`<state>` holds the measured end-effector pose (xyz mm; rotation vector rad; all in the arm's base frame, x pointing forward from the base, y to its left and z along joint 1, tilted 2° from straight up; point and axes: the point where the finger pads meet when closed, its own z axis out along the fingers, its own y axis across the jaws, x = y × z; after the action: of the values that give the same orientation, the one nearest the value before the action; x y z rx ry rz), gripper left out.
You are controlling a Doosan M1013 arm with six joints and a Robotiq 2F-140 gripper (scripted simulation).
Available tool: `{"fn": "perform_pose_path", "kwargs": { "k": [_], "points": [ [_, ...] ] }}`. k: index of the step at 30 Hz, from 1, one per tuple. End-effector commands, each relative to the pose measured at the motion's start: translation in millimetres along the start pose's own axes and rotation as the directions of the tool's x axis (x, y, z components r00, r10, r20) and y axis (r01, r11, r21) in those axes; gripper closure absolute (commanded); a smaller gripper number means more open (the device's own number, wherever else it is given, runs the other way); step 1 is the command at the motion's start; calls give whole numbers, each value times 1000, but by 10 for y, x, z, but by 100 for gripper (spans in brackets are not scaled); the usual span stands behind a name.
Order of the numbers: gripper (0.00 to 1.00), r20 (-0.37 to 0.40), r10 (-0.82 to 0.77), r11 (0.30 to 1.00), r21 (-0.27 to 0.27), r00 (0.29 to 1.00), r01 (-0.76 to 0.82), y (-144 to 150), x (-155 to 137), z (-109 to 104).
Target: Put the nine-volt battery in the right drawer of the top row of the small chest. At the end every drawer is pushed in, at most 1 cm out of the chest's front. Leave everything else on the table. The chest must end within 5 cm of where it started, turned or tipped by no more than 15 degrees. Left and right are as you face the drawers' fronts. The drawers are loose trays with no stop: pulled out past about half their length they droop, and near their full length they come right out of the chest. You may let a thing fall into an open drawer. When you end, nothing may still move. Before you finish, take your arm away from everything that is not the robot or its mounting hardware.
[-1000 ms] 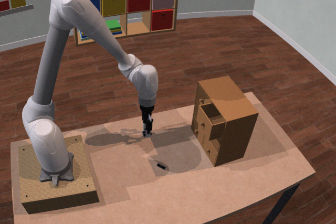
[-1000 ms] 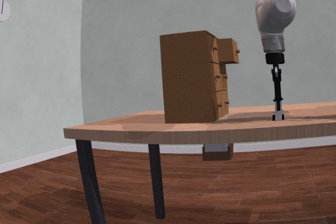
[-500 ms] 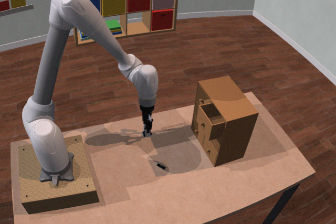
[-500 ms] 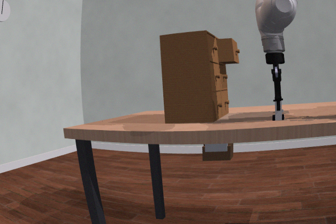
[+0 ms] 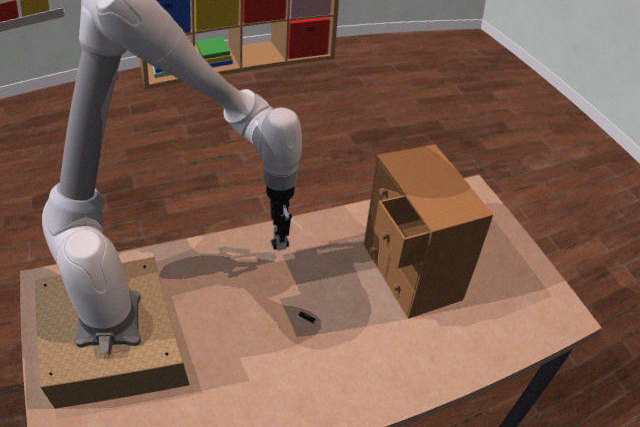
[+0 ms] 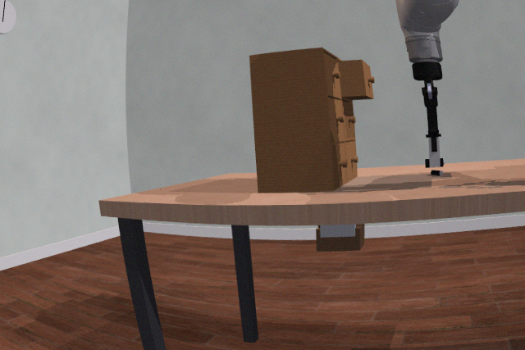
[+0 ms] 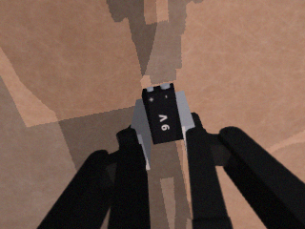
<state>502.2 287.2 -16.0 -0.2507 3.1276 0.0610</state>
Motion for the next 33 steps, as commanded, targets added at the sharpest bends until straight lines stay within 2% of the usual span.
{"fn": "perform_pose_path", "kwargs": {
  "k": [1, 3, 5, 17, 22, 26, 32, 33],
  "points": [
    [86, -1, 0, 1000, 0, 1000, 0, 0, 1, -309],
    [86, -1, 0, 1000, 0, 1000, 0, 0, 1, -472],
    [86, -1, 0, 1000, 0, 1000, 0, 0, 1, -532],
    [86, -1, 28, 1000, 0, 1000, -28, -19, -8, -535],
    [86, -1, 190, 982, 1, 982, -190, -132, -58, -535],
    [86, -1, 438, 899, 1, 899, -438, -316, -133, -535],
    [86, -3, 685, 728, -2, 728, -685, -581, -228, -534],
    [86, -3, 685, 728, -2, 728, -685, -581, -228, -534]
  ]
}}
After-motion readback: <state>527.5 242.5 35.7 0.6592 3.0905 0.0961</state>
